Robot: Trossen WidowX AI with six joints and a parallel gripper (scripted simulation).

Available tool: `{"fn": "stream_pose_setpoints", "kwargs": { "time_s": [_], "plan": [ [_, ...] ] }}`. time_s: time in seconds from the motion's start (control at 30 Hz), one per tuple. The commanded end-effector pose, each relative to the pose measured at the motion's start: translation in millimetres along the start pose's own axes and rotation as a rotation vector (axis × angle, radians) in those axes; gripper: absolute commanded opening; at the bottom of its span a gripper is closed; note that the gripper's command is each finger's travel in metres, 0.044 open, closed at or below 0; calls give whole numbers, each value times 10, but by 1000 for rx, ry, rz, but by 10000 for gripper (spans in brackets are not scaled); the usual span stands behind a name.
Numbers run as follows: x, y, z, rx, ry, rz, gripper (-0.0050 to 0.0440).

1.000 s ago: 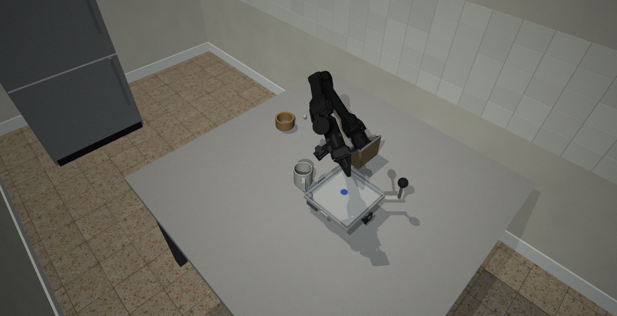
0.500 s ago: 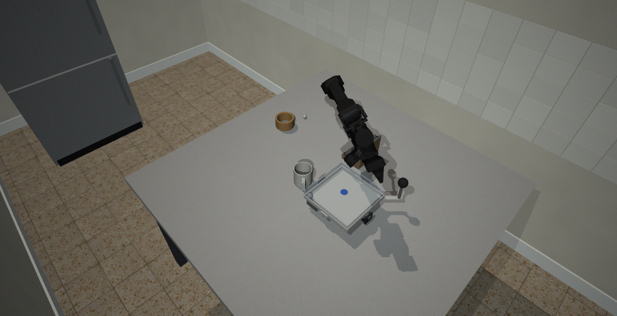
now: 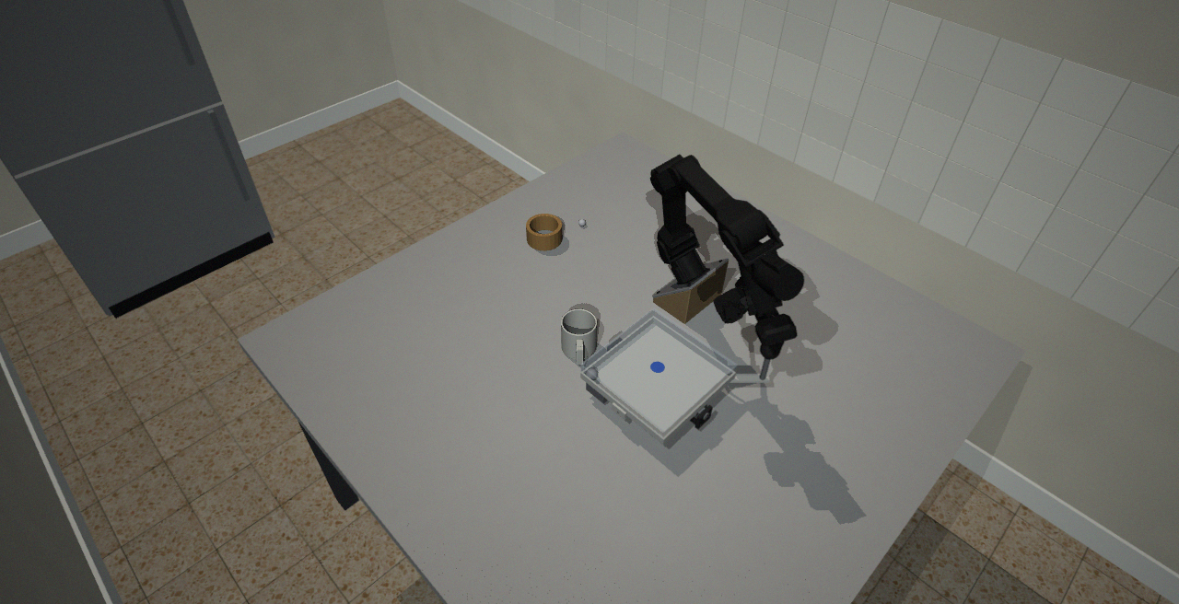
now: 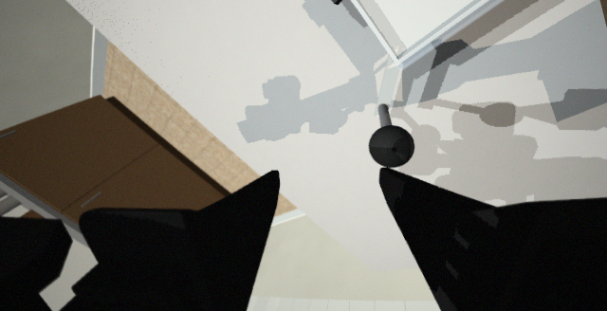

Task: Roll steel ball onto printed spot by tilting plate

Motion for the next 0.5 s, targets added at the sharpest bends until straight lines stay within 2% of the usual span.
{"fn": "stream_pose_setpoints", "kwargs": {
  "time_s": [0.0,0.07,0.1,0.17,0.27,0.33,0.37,0.47],
  "plan": [
    [289,-227,-161,77,-40,-112,300],
    [289,-227,-161,77,-40,-112,300],
    [404,-325,-253,106,-55,-165,300],
    [404,-325,-253,106,-55,-165,300],
    [607,-522,-451,149,-85,-280,300],
    [607,-522,-451,149,-85,-280,300],
    [694,-620,-552,164,-101,-340,300],
    [694,-620,-552,164,-101,-340,300]
  ]
}}
Point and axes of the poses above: the point midway between the two fingers, 35 mm back from their tips, its own y axis back along the fingers, its own z axis across the jaws, x = y × z, the point moved 3 cm from there along y, back along the fingers, and after that the axes turned 12 degrees about -y, right-handed, at the moved point
